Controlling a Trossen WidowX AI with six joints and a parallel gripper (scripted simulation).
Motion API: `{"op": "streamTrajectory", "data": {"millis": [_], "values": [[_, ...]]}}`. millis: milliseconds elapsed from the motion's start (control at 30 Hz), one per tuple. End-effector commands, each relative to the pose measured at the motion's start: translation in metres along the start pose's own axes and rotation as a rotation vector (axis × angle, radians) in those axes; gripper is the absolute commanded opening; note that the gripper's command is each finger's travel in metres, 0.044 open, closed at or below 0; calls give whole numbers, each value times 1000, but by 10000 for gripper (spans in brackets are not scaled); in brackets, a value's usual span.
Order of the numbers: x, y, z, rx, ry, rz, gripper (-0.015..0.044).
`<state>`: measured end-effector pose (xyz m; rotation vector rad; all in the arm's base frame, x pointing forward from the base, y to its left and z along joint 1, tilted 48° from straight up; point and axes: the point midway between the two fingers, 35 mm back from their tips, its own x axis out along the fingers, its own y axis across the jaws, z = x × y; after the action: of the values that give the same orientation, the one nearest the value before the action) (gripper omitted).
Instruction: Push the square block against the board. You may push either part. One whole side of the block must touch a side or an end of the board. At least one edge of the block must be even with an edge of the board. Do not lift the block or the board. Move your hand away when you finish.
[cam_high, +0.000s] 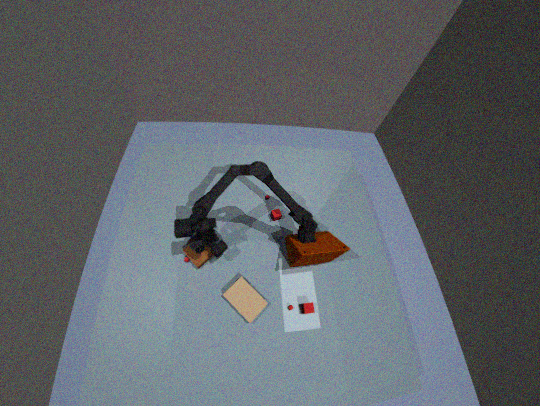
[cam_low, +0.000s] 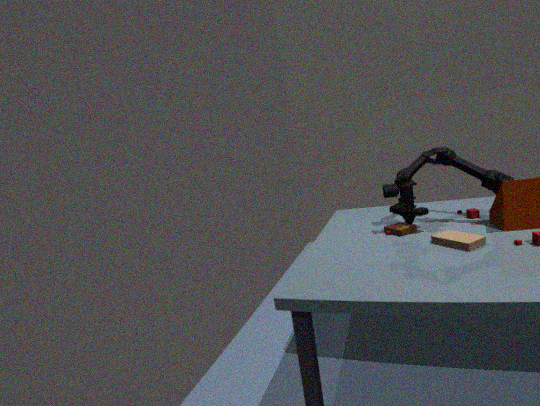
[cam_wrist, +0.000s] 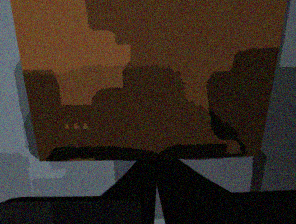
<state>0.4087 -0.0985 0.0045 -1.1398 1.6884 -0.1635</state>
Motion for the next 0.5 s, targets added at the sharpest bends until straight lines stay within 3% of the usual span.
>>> {"op": "streamTrajectory", "data": {"millis": [0, 467], "values": [[1, 0, -4, 2, -3, 4, 0], [1, -1, -27, 1, -2, 4, 0]]}}
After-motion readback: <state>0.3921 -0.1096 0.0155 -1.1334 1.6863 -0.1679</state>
